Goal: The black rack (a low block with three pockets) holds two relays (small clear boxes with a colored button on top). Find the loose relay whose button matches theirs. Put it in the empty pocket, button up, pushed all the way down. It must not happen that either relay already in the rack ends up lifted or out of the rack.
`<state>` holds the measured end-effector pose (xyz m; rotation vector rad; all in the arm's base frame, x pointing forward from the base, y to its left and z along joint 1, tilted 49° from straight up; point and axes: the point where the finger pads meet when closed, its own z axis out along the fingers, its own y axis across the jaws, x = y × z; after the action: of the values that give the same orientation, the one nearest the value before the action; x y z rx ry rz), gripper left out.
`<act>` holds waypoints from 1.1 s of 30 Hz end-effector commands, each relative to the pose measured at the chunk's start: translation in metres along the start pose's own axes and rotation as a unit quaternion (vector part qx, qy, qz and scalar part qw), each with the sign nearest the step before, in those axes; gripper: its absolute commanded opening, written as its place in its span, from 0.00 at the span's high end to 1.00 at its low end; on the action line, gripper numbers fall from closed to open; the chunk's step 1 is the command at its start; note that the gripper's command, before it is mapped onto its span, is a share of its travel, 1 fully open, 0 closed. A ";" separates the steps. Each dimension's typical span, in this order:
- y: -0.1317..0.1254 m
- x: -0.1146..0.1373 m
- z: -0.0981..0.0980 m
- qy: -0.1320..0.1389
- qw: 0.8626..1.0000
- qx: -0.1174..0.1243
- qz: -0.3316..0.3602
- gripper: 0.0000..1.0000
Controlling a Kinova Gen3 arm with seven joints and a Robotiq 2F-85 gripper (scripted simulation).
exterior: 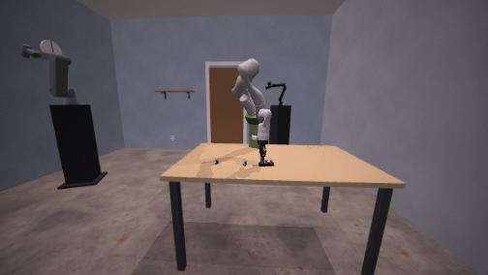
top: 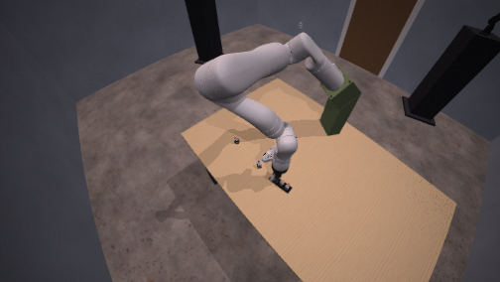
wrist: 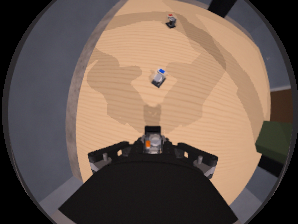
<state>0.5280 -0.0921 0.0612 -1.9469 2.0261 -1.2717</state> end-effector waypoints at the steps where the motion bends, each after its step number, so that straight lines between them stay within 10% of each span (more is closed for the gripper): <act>1: -0.002 -0.002 0.001 -0.002 1.000 0.003 0.002 1.00; 33: -0.003 -0.005 0.001 -0.001 1.000 0.003 0.006 1.00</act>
<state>0.5306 -0.0908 0.0611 -1.9408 2.0259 -1.2725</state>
